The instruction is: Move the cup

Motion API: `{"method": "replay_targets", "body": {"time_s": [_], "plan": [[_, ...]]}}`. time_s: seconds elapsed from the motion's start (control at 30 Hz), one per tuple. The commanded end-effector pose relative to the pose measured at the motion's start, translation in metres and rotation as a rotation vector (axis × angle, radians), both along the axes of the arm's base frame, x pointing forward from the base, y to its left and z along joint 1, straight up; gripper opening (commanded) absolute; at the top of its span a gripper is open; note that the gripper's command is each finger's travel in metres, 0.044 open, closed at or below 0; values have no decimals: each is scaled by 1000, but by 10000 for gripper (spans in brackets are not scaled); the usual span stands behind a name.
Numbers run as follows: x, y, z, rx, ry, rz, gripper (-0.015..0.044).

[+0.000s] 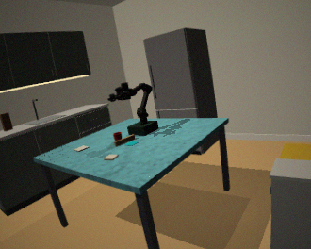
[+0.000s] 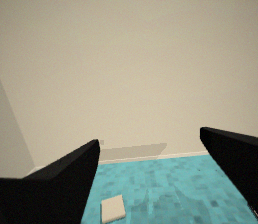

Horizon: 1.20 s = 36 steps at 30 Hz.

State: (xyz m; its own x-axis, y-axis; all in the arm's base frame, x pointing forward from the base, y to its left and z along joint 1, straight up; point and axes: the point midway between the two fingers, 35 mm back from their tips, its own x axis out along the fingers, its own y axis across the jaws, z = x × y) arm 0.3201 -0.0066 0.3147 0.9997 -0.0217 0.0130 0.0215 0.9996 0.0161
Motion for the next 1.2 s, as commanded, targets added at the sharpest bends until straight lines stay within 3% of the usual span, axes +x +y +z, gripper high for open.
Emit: {"method": "replay_targets", "body": {"time_s": [0.0, 0.17, 0.3, 0.57, 0.63, 1.17], "plan": [[2, -1, -3, 11, 14, -3, 374], [26, -32, -83, 328, 379, -153, 243], [22, -57, -147, 641, 663, -371, 148], [-44, -89, -246, 1224, 1110, -1118, 148], [-53, -91, -251, 1270, 1142, -1217, 148], [-62, -89, -255, 1272, 1144, -1222, 148]]}}
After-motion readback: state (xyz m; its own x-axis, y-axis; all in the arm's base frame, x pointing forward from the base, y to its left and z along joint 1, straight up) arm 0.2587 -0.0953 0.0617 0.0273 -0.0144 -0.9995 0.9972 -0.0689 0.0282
